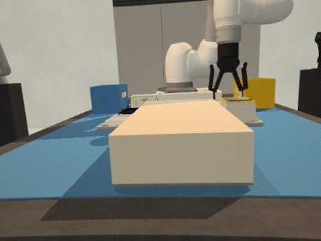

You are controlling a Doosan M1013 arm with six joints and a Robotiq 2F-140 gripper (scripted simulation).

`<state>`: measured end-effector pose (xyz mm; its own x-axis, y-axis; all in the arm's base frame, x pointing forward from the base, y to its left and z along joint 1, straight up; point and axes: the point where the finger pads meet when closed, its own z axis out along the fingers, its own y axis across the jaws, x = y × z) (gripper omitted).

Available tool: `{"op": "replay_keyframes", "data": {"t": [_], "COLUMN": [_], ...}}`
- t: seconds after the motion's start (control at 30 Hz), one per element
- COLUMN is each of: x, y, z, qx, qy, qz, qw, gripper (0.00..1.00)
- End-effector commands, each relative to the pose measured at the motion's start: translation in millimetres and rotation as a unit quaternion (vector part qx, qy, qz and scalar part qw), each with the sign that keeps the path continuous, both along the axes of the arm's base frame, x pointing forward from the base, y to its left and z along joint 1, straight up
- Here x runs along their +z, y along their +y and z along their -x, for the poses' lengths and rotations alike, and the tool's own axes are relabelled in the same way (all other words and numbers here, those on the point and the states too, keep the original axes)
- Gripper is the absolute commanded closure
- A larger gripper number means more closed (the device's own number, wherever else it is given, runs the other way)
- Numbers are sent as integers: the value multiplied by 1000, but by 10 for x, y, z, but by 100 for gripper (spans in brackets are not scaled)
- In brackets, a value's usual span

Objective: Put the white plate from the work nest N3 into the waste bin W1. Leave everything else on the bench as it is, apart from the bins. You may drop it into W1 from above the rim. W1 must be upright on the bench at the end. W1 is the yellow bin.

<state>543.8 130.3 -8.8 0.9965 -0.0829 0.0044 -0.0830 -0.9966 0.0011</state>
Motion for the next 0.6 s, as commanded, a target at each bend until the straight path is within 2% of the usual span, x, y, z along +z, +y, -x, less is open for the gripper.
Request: {"op": "replay_keyframes", "data": {"t": [0.0, 0.57], "x": [29, 229], "y": [10, 11], "z": [30, 30], "qx": [-1, -1], "qy": [3, 3], "qz": [1, 1], "qw": [1000, 1000], "gripper": [90, 90]}}
